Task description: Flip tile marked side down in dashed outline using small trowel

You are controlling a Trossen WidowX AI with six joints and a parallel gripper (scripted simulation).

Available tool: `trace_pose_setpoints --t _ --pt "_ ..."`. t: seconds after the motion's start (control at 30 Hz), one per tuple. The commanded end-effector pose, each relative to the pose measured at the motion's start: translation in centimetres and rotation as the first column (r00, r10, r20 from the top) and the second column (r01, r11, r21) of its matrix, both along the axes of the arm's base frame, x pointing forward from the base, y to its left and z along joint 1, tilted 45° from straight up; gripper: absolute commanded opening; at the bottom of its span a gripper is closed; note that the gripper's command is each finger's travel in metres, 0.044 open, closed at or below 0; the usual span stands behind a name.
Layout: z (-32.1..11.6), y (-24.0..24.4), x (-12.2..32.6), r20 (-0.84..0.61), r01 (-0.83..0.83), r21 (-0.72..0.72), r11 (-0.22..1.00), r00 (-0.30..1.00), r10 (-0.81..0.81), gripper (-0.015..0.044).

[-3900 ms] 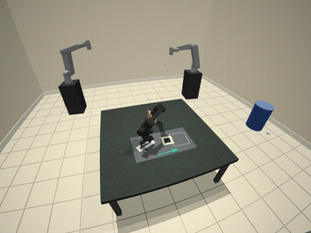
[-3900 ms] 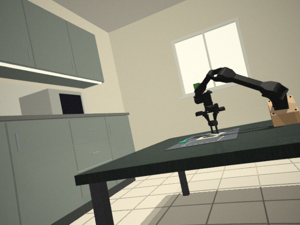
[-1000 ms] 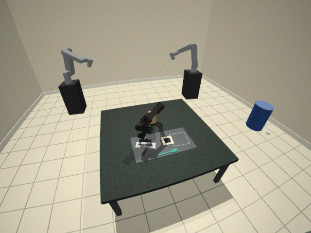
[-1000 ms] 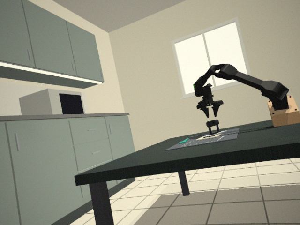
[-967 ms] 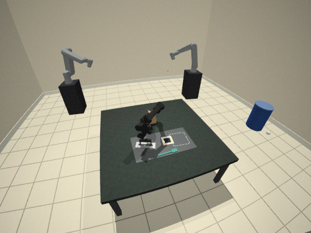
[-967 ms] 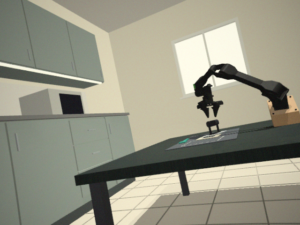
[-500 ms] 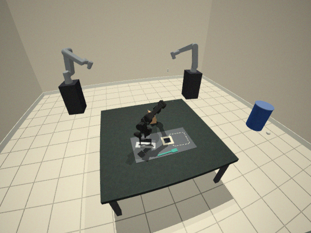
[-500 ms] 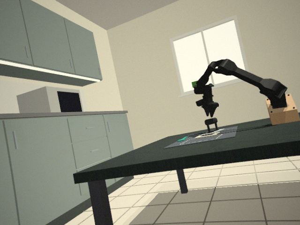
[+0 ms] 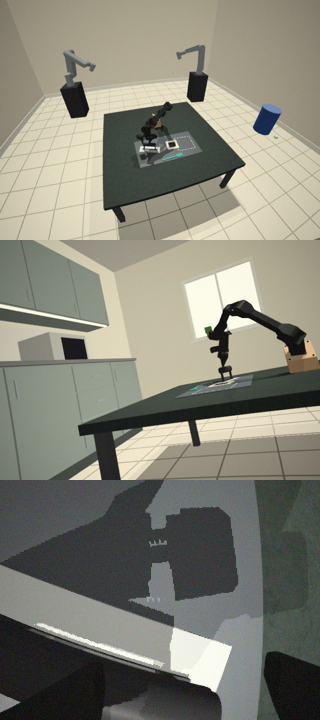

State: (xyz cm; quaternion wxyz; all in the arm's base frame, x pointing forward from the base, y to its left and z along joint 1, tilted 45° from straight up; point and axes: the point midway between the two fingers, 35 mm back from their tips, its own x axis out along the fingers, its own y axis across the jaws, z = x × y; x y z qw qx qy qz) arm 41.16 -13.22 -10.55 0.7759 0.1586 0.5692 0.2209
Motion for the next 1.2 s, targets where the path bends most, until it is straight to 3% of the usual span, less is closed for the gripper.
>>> trace_pose_setpoints --t 0.0,0.53,1.17 --pt "0.3 -0.1 0.2 -0.028 0.13 0.011 0.991 0.991 -0.129 0.03" --pt "0.2 0.3 0.2 -0.187 0.592 0.091 0.801 0.8 -0.57 0.03" --pt "1.1 1.0 -0.9 -0.421 0.923 0.183 0.338 0.384 -0.822 0.03"
